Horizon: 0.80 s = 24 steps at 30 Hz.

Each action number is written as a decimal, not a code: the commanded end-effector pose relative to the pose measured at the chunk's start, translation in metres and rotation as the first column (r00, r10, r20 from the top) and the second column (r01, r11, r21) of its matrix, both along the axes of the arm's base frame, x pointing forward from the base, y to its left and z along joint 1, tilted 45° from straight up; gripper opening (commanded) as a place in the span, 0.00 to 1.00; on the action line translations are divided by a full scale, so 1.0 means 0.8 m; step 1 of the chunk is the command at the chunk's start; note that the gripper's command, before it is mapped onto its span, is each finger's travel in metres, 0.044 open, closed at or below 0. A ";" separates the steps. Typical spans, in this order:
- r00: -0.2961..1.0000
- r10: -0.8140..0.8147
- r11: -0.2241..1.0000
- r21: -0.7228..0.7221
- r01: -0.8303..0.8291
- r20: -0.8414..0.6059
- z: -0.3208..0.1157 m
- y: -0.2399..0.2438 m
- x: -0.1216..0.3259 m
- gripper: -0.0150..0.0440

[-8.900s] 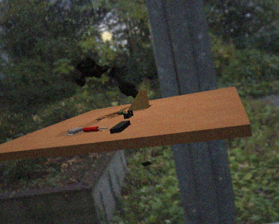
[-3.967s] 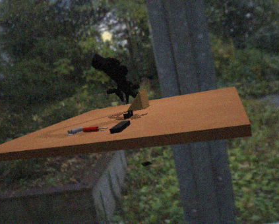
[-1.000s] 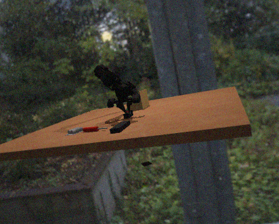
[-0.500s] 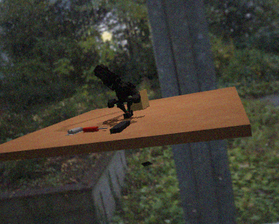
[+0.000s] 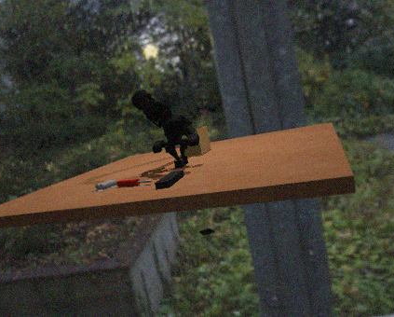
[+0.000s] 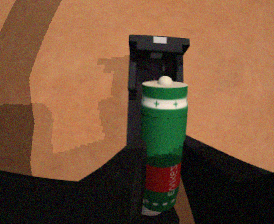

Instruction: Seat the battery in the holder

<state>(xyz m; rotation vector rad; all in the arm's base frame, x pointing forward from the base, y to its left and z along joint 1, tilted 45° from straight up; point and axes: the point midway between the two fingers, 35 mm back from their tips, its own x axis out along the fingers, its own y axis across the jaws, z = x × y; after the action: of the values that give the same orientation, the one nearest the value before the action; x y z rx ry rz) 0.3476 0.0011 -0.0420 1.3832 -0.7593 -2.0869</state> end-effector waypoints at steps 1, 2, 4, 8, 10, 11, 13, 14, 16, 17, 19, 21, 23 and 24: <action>0.999 0.019 1.000 0.003 -0.019 0.027 0.000 0.000 0.004 0.36; 0.999 0.022 1.000 0.004 -0.022 0.030 0.000 -0.001 0.003 0.36; 0.999 0.026 1.000 0.005 -0.027 0.036 0.000 -0.001 0.003 0.36; 0.998 0.036 0.999 0.007 -0.036 0.048 -0.001 -0.001 0.003 0.36; 0.998 0.041 0.999 0.008 -0.041 0.054 -0.001 -0.001 0.003 0.36; 0.997 0.043 0.999 0.009 -0.043 0.057 -0.001 -0.002 0.002 0.36; 0.997 0.047 0.999 0.010 -0.048 0.063 -0.002 -0.002 0.002 0.36; 0.997 0.050 0.999 0.011 -0.051 0.066 -0.002 -0.002 0.002 0.36; 0.996 0.054 0.998 0.012 -0.055 0.072 -0.002 -0.002 0.002 0.36; 0.996 0.057 0.998 0.012 -0.058 0.075 -0.002 -0.002 0.001 0.36; 0.995 0.061 0.998 0.013 -0.062 0.081 -0.003 -0.002 0.001 0.36; 0.994 0.066 0.998 0.014 -0.067 0.087 -0.003 -0.003 0.001 0.36; 0.993 0.070 0.997 0.015 -0.072 0.093 -0.003 -0.003 0.000 0.36; 0.993 0.072 0.997 0.015 -0.074 0.096 -0.003 -0.003 0.000 0.36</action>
<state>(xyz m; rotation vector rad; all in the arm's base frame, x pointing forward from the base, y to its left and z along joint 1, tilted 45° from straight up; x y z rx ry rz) 0.3444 -0.0006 -0.0454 1.4766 -0.7203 -2.0180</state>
